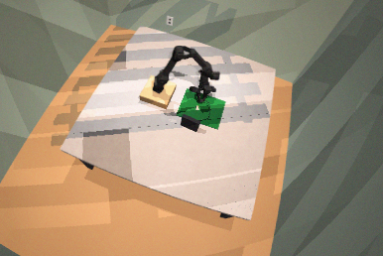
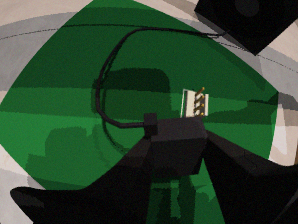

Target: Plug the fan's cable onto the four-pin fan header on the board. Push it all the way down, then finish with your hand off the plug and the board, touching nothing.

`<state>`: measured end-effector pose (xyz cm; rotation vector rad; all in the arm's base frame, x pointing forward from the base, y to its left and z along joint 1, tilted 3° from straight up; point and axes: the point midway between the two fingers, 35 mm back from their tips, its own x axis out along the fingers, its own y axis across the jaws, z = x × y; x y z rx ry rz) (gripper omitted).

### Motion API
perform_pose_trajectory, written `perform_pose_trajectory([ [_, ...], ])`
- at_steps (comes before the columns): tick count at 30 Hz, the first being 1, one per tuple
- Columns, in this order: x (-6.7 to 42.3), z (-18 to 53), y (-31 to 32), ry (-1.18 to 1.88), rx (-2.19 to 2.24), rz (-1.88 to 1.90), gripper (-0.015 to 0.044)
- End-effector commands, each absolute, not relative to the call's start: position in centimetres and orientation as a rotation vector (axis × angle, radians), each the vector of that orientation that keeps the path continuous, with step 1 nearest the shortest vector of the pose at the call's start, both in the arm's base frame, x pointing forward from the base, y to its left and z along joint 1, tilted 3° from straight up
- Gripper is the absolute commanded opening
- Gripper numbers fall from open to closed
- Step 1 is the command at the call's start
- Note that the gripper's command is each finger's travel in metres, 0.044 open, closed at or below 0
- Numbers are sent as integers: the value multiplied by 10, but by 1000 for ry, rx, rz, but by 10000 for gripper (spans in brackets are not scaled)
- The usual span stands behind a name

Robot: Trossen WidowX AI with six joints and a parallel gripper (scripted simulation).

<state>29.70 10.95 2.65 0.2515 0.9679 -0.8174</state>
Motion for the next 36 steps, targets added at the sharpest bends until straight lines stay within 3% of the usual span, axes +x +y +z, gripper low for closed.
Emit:
perform_pose_trajectory([
  [1,295,24,109,908,224,-831,0],
  [36,287,32,124,414,138,-767,0],
])
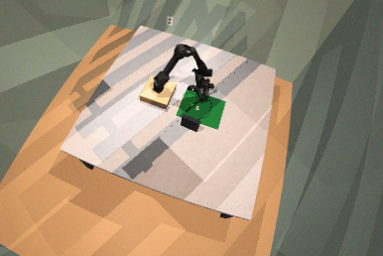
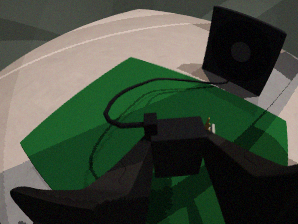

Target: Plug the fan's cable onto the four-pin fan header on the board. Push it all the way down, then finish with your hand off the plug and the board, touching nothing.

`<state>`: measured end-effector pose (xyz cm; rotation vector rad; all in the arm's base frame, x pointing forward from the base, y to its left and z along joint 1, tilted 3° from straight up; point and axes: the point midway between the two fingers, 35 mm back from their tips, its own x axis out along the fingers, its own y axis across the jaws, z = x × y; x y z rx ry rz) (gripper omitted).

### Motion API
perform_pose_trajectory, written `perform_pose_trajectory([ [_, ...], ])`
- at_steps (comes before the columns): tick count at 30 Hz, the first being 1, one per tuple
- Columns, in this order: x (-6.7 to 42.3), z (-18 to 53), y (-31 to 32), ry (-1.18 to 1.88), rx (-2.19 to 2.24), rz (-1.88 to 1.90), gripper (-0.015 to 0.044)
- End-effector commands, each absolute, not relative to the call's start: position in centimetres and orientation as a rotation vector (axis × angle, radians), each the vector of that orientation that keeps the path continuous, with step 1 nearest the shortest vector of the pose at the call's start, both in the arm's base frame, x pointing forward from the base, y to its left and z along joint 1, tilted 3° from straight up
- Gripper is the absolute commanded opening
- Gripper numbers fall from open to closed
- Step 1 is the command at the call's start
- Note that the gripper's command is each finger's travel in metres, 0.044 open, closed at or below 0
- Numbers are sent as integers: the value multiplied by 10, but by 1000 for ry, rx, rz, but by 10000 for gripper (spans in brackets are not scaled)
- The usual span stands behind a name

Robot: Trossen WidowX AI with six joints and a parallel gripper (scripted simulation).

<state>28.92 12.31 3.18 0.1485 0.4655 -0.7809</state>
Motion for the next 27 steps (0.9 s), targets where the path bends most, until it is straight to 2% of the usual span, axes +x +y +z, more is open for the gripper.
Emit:
perform_pose_trajectory([
  [1,286,33,125,400,137,-762,0],
  [16,278,42,138,192,137,-670,0],
  [27,279,48,138,205,141,-673,0],
])
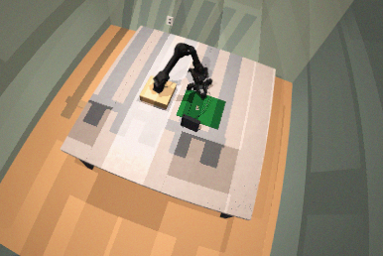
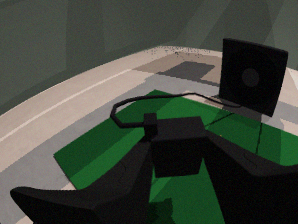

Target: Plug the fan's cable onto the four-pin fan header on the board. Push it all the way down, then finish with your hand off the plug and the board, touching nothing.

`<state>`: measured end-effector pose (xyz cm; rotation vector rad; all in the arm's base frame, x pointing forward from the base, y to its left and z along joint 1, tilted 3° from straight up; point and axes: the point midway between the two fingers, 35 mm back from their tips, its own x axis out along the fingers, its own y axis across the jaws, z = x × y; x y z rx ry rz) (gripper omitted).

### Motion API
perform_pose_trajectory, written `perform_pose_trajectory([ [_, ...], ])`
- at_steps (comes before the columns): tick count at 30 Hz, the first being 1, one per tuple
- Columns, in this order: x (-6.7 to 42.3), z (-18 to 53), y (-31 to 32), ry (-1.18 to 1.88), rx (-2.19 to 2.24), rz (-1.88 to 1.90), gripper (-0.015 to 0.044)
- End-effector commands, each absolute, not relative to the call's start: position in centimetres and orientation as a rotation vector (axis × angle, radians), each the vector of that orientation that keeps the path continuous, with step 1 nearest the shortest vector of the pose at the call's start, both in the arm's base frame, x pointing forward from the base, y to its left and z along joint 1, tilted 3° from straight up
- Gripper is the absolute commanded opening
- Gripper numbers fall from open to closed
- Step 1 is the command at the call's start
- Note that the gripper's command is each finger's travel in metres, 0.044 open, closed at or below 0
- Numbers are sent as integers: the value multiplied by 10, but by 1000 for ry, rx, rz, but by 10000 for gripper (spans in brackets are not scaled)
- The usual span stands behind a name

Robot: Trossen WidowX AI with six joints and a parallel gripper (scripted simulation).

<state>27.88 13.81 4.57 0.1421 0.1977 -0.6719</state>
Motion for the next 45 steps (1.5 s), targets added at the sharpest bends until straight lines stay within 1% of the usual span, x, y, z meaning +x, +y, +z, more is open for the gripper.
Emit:
perform_pose_trajectory([
  [1,279,48,138,205,141,-673,0],
  [18,279,52,138,200,144,-673,0],
  [45,279,30,138,200,147,-673,0],
])
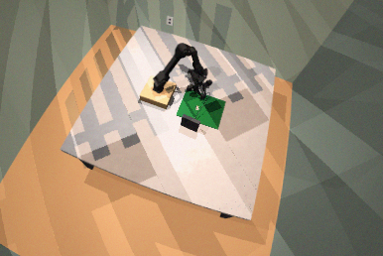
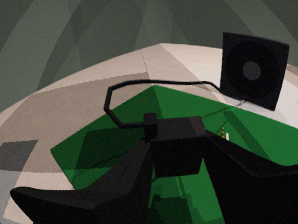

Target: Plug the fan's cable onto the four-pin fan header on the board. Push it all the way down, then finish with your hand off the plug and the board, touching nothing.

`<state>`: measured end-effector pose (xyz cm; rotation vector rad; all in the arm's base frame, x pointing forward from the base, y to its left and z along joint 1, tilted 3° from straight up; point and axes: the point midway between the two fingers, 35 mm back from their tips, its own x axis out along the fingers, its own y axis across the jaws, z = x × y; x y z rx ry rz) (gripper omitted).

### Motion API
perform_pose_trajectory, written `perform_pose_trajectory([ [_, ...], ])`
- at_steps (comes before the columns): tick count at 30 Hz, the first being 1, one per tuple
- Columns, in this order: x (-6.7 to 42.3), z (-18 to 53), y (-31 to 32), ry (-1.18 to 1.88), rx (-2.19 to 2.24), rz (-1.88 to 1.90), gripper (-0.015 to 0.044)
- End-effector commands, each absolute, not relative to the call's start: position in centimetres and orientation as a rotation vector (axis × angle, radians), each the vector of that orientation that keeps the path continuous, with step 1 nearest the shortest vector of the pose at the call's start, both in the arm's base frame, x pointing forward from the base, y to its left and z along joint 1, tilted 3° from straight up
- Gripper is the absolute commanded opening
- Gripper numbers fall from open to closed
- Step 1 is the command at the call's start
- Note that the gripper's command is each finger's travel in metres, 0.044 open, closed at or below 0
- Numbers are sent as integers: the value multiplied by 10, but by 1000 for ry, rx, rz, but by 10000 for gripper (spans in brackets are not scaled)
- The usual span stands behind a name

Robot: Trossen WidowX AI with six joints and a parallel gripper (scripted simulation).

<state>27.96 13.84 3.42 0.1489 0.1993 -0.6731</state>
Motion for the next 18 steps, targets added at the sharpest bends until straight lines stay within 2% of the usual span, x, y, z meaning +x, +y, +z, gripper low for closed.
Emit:
perform_pose_trajectory([
  [1,279,30,138,200,147,-673,0],
  [18,279,16,140,200,147,-673,0],
])
